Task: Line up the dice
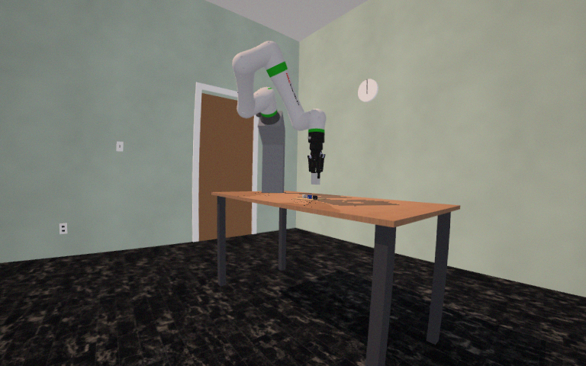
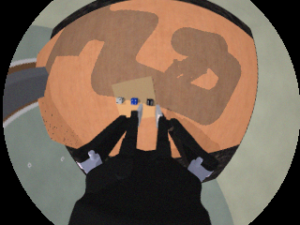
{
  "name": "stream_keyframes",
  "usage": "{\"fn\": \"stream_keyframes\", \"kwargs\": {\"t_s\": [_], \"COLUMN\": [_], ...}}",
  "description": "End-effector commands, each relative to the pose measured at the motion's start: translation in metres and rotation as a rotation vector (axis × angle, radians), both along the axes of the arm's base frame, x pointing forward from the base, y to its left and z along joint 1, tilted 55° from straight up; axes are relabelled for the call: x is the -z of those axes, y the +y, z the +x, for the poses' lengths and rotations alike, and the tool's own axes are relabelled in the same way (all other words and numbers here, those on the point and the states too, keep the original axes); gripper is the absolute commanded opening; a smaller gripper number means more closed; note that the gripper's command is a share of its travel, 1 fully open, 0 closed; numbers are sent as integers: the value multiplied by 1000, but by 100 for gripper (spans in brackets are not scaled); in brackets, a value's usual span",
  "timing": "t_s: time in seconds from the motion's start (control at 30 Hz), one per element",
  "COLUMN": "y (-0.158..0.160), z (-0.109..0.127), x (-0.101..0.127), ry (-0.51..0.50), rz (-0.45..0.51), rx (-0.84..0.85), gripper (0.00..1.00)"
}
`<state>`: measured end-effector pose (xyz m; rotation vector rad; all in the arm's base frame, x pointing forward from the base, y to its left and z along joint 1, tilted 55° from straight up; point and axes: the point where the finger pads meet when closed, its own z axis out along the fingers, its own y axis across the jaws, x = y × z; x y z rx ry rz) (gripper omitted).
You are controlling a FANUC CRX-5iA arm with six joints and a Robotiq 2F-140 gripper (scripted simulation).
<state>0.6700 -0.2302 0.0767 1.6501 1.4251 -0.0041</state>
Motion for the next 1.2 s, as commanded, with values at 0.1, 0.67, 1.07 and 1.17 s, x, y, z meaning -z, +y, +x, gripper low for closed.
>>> {"fn": "stream_keyframes", "kwargs": {"t_s": [0.1, 0.67, 1.07, 1.17], "y": [6, 6, 8, 13], "z": [-5, -5, -7, -11], "x": [-5, -5, -8, -12], "ry": [1, 1, 1, 1], "rz": [0, 0, 0, 0], "rx": [0, 0, 0, 0], "gripper": [21, 100, 100, 100]}}
